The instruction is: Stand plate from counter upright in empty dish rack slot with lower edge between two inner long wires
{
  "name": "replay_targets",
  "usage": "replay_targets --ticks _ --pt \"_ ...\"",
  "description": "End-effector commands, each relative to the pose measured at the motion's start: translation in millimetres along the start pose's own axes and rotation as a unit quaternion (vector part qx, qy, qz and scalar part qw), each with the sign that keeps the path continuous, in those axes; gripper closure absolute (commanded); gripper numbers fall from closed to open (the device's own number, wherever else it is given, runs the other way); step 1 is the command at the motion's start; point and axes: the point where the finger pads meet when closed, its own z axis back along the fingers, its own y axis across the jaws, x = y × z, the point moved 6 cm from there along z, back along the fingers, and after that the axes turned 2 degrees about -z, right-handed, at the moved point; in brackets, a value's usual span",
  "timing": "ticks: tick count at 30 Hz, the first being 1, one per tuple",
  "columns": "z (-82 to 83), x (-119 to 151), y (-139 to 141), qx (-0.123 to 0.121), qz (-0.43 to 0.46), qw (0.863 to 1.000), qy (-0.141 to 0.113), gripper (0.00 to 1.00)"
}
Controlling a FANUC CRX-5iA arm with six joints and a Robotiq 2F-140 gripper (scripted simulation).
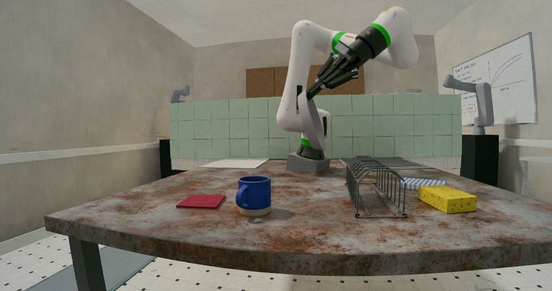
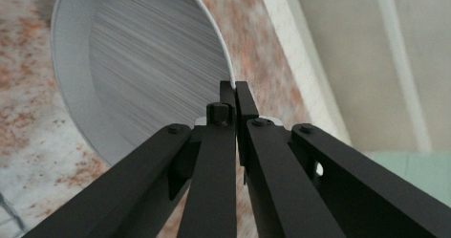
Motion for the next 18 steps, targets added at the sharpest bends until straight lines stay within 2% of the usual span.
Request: replay_targets --ticks 1,8,10,14,18 --pt "14.0 10 -8 -0.007 0.061 0.995 0.080 0.90" --pt "32.9 24 -20 -0.015 0.155 0.970 0.189 0.90" --pt "32.9 24 -20 -0.015 0.155 0.970 0.189 0.90" --pt "42.5 32 -26 -0.020 0.207 0.946 0.250 0.90" --pt "51.4 38 -31 -0.024 0.258 0.915 0.309 0.90"
